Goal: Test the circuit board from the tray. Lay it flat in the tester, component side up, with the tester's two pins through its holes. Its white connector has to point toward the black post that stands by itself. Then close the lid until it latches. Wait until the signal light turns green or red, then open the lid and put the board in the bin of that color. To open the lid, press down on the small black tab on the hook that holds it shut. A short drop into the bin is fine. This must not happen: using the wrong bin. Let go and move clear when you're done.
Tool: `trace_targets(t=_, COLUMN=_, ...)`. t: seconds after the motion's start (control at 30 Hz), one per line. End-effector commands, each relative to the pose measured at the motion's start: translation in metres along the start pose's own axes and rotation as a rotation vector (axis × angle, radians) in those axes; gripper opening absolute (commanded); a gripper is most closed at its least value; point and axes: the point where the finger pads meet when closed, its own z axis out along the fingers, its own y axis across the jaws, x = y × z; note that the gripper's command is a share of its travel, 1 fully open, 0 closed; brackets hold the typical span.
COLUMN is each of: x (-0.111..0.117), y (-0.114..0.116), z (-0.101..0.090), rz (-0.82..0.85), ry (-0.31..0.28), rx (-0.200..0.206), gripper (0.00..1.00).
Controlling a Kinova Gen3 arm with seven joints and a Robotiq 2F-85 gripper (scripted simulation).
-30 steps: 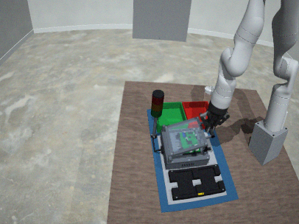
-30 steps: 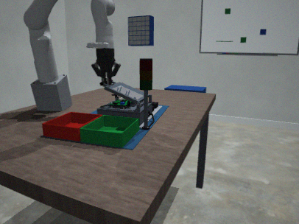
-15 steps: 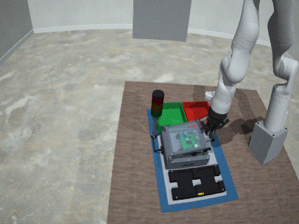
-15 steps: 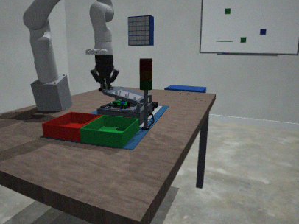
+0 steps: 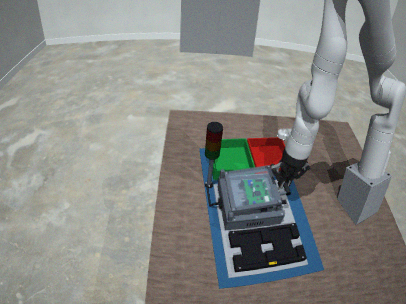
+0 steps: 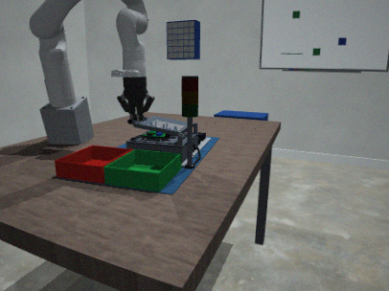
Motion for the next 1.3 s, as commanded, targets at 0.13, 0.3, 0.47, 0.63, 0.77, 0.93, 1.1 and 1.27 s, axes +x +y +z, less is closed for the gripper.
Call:
trace_targets(t=0.13, x=0.0, y=0.001, z=0.008, rz=0.0, ry=0.002, rx=-0.008, gripper=0.0)
trace_targets(t=0.3, x=0.0, y=0.001, z=0.011, rz=0.0, ry=0.002, rx=-0.008, gripper=0.0)
trace_targets(t=0.47, x=0.0, y=0.001, z=0.014, rz=0.0, ry=0.002, rx=-0.008, gripper=0.0)
trace_targets(t=0.63, x=0.0, y=0.001, z=0.014, rz=0.0, ry=0.002, rx=-0.008, gripper=0.0)
trace_targets(t=0.77, x=0.0, y=0.001, z=0.015, rz=0.0, ry=0.002, rx=-0.008, gripper=0.0)
trace_targets(t=0.93, x=0.0, y=0.001, z=0.016, rz=0.0, ry=0.001, rx=-0.008, gripper=0.0)
trace_targets(t=1.1, x=0.0, y=0.001, z=0.016, rz=0.0, ry=0.001, rx=-0.008, gripper=0.0)
trace_targets(t=1.27, x=0.0, y=0.001, z=0.016, rz=0.0, ry=0.001, rx=-0.008, gripper=0.0)
